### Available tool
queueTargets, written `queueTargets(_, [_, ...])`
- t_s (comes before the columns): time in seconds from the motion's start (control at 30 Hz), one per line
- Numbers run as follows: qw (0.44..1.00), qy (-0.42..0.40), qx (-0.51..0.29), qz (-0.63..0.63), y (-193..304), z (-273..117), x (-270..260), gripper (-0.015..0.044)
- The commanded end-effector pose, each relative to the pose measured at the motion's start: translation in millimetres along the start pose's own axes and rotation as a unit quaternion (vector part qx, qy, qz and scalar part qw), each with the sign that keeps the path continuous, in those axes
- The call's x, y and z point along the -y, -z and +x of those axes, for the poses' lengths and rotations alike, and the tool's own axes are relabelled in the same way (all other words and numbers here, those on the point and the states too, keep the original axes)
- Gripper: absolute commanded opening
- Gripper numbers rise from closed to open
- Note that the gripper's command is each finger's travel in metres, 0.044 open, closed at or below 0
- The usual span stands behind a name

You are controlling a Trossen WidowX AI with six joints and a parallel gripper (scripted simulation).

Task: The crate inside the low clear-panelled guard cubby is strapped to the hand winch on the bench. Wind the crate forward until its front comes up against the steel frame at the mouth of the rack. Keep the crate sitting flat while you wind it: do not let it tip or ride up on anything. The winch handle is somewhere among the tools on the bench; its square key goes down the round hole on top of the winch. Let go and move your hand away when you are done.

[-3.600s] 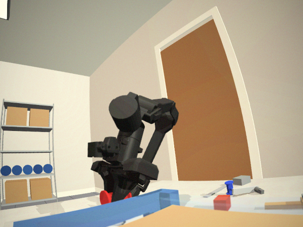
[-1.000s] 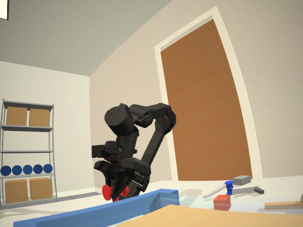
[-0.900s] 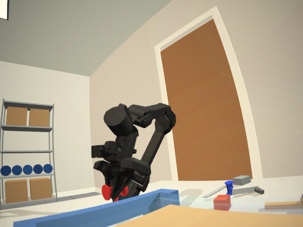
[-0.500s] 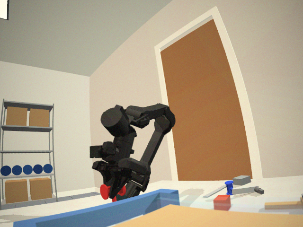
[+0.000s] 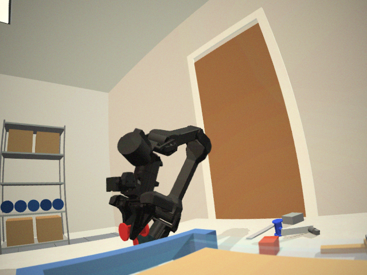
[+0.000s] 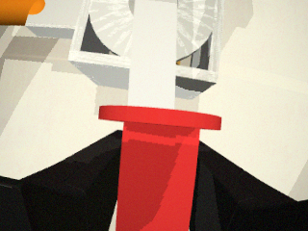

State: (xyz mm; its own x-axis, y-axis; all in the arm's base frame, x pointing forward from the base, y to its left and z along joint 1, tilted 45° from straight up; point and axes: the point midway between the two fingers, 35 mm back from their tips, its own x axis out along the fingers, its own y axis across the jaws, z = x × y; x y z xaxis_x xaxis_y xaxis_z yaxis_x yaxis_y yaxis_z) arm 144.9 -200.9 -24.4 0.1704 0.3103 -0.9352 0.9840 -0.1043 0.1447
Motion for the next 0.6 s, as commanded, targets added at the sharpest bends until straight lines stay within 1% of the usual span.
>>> queueTargets(0.0, [1.000, 0.019, 0.001, 0.013, -2, 1, 18, 0.0000])
queueTargets(0.57, [1.000, 0.020, 0.002, 0.013, -8, 3, 35, 0.0000])
